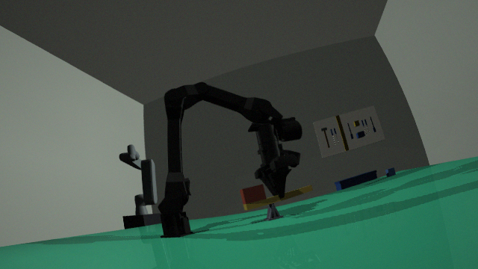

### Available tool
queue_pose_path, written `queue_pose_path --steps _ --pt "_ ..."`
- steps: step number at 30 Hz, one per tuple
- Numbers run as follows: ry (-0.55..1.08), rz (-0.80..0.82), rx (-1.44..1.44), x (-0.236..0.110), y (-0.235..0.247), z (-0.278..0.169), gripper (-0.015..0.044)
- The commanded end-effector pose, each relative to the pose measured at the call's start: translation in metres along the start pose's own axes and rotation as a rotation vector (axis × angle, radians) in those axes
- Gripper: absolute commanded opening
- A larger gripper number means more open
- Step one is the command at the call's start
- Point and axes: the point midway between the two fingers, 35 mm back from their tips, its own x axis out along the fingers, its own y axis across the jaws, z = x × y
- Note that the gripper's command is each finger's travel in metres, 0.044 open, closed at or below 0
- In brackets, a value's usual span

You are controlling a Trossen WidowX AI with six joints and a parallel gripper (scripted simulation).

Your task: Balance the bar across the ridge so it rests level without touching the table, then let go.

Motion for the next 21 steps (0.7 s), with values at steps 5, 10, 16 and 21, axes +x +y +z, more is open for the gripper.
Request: queue_pose_path --steps 5,10,16,21 --pt "-0.001 -0.001 0.004 0.001 -0.0003 0.0003 0.0" --pt "-0.001 -0.001 0.004 0.0014 -0.0003 0.0002 0.0" --pt "-0.001 -0.001 0.004 0.0019 -0.0003 0.0 0.0" --pt "-0.001 -0.001 0.004 0.0023 -0.0003 0.0 0.0"
